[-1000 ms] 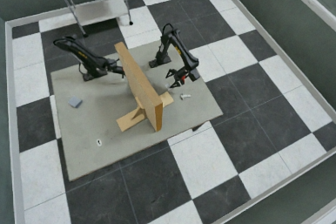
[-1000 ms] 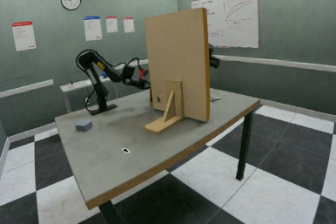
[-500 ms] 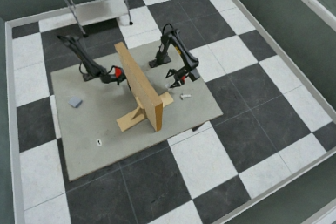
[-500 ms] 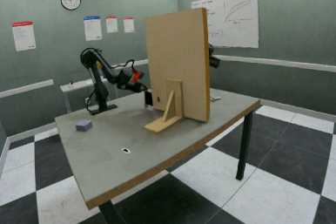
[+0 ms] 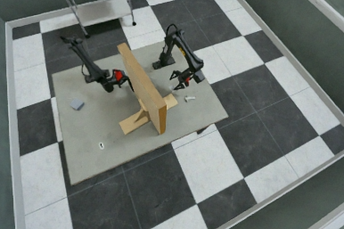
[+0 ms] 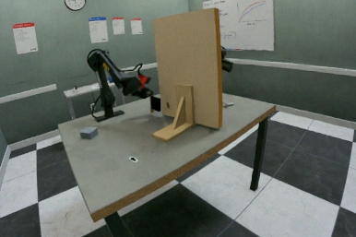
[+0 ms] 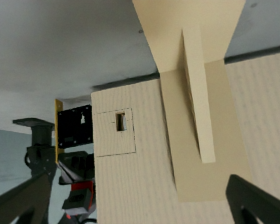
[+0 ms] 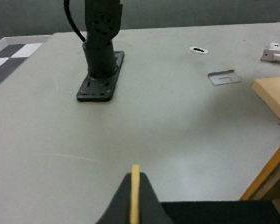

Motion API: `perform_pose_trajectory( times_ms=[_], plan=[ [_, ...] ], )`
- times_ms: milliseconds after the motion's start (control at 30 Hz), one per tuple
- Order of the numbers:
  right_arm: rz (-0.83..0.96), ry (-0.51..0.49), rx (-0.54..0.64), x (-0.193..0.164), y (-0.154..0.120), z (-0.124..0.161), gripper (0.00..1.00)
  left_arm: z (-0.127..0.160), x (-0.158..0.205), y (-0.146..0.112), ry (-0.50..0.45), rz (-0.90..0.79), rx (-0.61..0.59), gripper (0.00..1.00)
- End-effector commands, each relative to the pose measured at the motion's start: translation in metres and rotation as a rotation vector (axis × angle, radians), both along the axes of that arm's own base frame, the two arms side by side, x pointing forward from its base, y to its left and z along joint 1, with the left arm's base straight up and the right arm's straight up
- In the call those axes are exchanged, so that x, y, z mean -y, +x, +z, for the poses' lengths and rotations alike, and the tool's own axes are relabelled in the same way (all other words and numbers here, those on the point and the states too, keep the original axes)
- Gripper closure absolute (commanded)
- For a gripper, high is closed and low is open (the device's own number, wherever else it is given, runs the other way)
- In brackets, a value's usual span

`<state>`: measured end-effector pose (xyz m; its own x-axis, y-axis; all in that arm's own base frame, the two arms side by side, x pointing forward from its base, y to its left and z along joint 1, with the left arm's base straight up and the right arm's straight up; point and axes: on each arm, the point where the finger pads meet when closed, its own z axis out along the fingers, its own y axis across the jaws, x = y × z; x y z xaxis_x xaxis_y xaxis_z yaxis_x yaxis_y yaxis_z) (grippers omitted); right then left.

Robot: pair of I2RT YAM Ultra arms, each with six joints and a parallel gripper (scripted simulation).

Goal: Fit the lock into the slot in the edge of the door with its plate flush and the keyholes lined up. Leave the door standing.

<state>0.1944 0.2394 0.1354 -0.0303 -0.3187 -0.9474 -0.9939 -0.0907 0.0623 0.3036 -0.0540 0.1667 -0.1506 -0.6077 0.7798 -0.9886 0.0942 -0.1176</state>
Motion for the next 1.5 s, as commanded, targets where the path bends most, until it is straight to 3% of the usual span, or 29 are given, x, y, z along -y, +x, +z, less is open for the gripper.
perform_pose_trajectory(
  times_ms=[0, 1467],
  plan=[
    [0.083, 0.078, 0.068, -0.0043, -0.0030, 0.0285, 1.00, 0.0052, 0.0040, -0.0028, -0.006, -0.014, 0.001, 0.00],
    [0.084, 0.084, 0.089, -0.0046, -0.0021, 0.0314, 1.00, 0.0052, 0.0040, -0.0028, -0.006, -0.014, 0.001, 0.00]
  ],
)
